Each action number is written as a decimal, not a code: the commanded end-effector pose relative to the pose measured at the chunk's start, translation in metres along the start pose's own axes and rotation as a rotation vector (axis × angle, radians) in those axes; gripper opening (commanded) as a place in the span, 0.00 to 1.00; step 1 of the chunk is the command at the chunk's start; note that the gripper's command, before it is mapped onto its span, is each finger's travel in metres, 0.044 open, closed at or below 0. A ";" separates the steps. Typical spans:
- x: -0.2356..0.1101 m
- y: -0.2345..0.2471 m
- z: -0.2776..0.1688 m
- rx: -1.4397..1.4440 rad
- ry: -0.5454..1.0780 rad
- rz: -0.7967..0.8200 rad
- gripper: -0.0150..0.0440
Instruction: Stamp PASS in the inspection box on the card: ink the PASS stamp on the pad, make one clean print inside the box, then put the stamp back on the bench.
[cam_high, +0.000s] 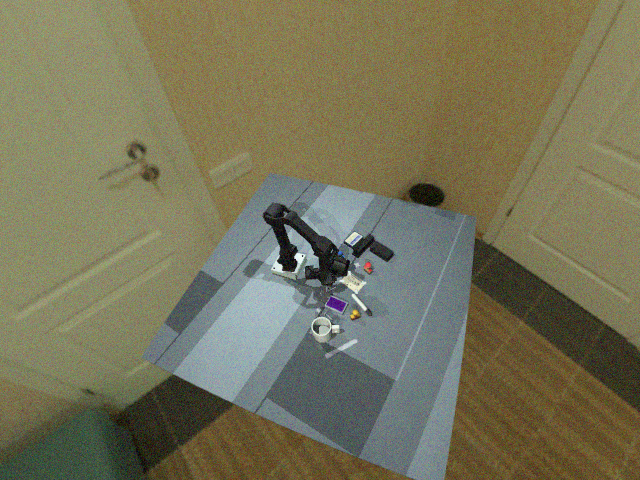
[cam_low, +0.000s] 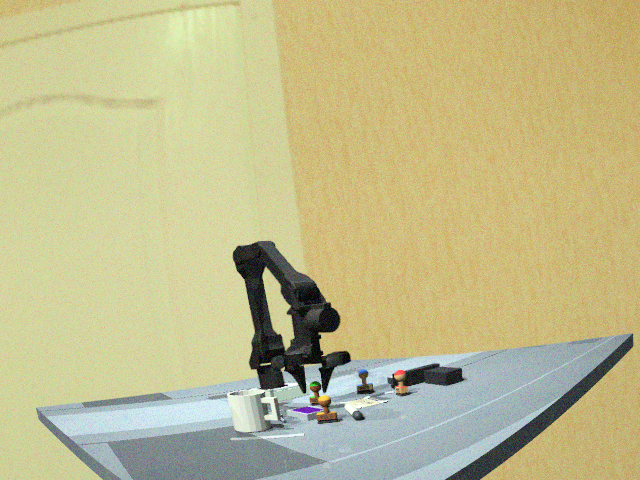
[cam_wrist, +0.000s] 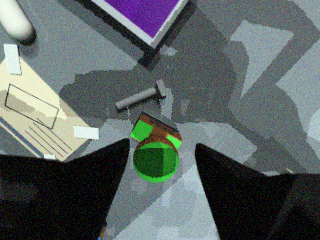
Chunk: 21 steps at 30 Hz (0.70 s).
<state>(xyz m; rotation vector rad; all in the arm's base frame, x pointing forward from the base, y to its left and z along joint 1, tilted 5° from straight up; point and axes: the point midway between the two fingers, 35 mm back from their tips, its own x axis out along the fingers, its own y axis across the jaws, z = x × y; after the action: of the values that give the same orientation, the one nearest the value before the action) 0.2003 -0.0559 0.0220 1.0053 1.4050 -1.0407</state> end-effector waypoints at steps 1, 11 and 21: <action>-0.043 0.008 0.005 -0.003 -0.014 0.020 0.70; -0.110 -0.001 0.000 -0.005 -0.014 0.014 0.70; -0.110 -0.001 0.000 -0.005 -0.014 0.014 0.70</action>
<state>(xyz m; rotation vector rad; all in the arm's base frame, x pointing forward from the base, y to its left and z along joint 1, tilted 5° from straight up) 0.2074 -0.0587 0.1288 1.0084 1.3924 -1.0356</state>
